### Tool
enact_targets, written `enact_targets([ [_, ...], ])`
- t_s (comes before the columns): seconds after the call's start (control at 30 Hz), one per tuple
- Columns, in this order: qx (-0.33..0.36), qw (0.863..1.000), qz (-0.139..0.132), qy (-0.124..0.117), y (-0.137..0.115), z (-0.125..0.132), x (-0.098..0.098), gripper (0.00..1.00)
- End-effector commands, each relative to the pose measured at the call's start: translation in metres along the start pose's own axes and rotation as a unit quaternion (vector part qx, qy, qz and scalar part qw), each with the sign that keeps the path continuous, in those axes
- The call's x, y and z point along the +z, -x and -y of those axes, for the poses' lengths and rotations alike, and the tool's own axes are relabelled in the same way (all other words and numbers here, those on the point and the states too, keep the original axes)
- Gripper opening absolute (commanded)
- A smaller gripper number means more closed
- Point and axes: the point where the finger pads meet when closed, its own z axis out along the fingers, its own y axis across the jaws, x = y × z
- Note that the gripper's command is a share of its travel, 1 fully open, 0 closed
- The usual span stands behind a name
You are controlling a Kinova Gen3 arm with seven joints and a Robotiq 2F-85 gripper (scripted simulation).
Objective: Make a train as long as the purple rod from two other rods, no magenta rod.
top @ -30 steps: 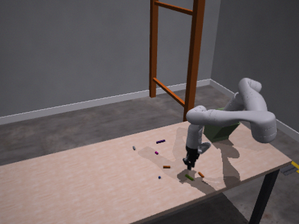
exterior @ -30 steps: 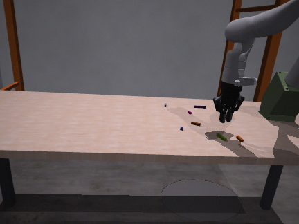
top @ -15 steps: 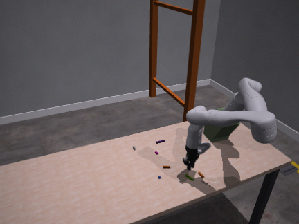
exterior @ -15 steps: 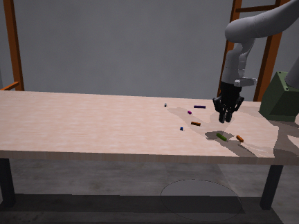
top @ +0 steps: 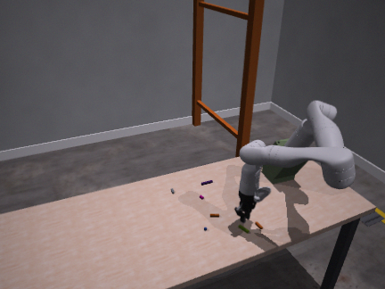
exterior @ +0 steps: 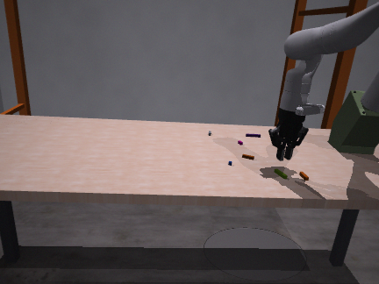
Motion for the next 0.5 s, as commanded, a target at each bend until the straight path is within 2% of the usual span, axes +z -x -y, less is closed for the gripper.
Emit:
enact_targets([
  [0.0, -0.001, 1.000, 0.002, 0.000, 0.001, -0.001, 0.005, 0.24],
  [0.47, -0.001, 1.000, 0.002, 0.000, 0.001, -0.002, 0.026, 0.24],
])
